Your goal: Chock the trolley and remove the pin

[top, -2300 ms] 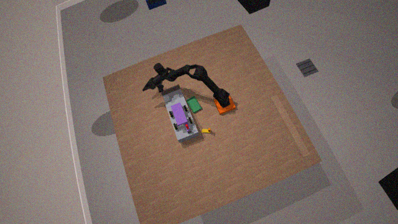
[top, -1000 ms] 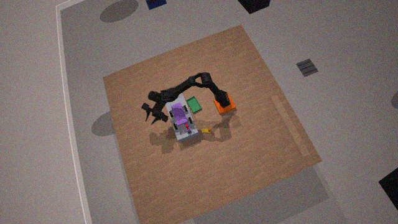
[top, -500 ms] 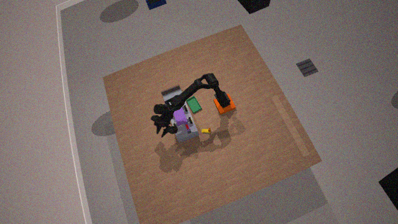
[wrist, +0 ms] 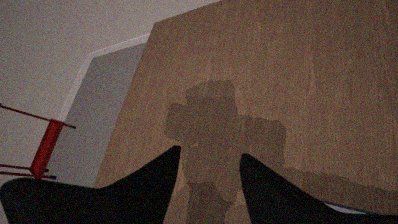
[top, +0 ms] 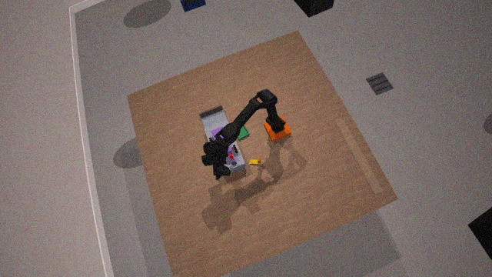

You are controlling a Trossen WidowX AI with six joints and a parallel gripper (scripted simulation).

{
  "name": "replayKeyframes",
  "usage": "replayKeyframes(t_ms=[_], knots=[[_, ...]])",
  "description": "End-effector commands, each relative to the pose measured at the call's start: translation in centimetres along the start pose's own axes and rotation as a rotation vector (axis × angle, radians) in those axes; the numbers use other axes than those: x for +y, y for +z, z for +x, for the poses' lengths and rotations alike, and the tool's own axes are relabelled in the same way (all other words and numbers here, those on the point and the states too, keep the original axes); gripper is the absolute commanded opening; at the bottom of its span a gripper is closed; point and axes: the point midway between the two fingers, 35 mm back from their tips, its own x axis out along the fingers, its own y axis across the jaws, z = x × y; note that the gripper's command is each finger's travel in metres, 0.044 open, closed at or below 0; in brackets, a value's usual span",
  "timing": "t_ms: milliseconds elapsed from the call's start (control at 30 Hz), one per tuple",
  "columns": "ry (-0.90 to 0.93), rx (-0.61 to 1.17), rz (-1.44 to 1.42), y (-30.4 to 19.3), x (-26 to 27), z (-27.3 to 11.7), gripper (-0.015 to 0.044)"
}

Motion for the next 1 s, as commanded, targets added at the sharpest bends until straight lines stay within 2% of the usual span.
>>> replayKeyframes(t_ms=[0,533,967], knots=[[-0.026,0.037,0.144,-1.8,1.0,-0.4,0.0190],[-0.306,0.177,0.843,-10.1,1.1,-1.8,0.0190],[-0.635,0.104,1.355,-16.1,-0.1,-4.6,0.0190]])
